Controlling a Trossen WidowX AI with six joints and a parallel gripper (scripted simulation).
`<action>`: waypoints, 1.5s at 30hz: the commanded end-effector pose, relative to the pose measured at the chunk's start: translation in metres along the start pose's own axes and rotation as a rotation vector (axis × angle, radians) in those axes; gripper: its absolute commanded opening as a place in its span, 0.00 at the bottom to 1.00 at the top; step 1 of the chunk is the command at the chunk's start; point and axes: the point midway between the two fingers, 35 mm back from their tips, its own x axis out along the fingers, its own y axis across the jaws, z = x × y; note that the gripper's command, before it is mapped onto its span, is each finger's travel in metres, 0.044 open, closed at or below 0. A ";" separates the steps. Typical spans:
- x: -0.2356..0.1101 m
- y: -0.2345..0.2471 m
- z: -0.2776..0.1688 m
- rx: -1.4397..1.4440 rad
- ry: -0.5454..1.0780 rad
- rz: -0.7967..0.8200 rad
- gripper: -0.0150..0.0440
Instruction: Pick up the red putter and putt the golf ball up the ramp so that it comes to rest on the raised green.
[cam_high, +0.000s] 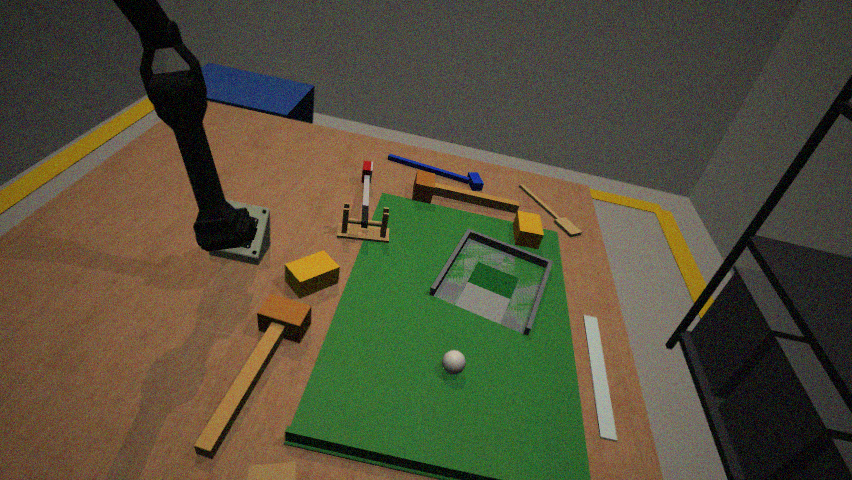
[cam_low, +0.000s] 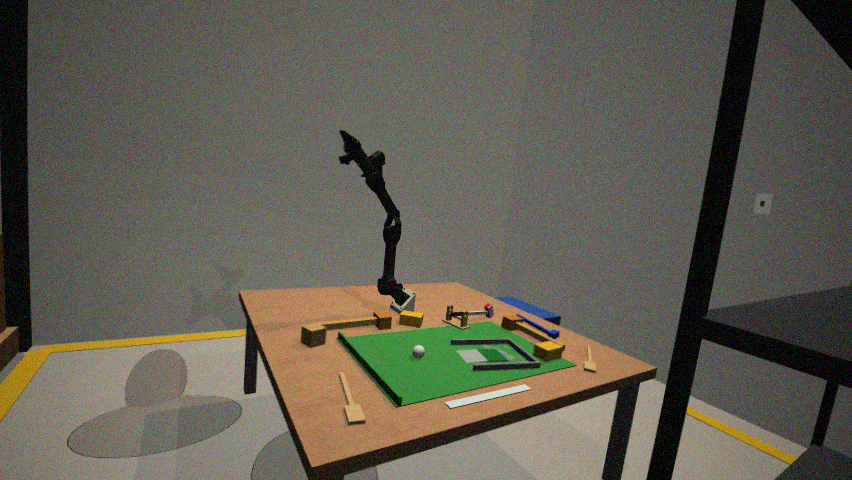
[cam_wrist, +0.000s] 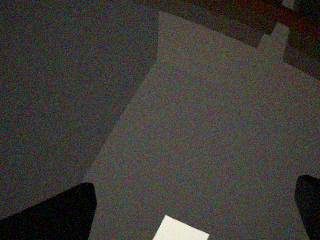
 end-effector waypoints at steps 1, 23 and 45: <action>0.000 0.000 0.001 -0.002 -0.001 -0.001 0.98; 0.021 -0.109 0.154 -0.223 -0.236 -0.273 1.00; -0.068 -0.344 0.295 -0.307 -0.284 -0.926 1.00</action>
